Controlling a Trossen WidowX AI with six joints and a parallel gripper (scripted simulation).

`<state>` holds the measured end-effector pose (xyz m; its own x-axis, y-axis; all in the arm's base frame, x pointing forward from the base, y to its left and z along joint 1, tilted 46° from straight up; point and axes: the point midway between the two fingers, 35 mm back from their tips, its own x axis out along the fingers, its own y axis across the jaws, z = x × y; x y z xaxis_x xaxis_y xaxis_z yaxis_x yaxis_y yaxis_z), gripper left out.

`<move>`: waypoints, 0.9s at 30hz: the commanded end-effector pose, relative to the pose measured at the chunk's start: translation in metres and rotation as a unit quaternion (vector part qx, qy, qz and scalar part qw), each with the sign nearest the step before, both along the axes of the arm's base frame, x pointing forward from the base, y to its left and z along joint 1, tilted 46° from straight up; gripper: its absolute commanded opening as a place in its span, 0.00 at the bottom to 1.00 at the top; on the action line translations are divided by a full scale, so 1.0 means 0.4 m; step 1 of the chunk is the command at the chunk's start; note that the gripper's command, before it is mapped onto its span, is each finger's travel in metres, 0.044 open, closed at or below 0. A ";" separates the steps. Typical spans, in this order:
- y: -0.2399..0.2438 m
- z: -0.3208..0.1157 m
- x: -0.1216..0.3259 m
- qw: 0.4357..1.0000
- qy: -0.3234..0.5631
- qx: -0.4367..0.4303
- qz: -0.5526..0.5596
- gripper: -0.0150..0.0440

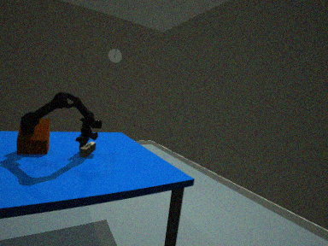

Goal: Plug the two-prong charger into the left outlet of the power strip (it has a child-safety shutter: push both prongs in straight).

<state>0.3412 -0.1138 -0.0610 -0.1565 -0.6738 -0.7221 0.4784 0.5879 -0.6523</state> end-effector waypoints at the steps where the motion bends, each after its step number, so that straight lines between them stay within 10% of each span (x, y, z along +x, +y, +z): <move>1: -0.010 0.003 0.013 1.000 -0.014 -0.005 -0.003 0.25; 27: -0.006 0.009 0.015 1.000 -0.014 -0.005 -0.003 0.25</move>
<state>0.3416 -0.1138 -0.0601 -0.1548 -0.6736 -0.7227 0.4826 0.5868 -0.6503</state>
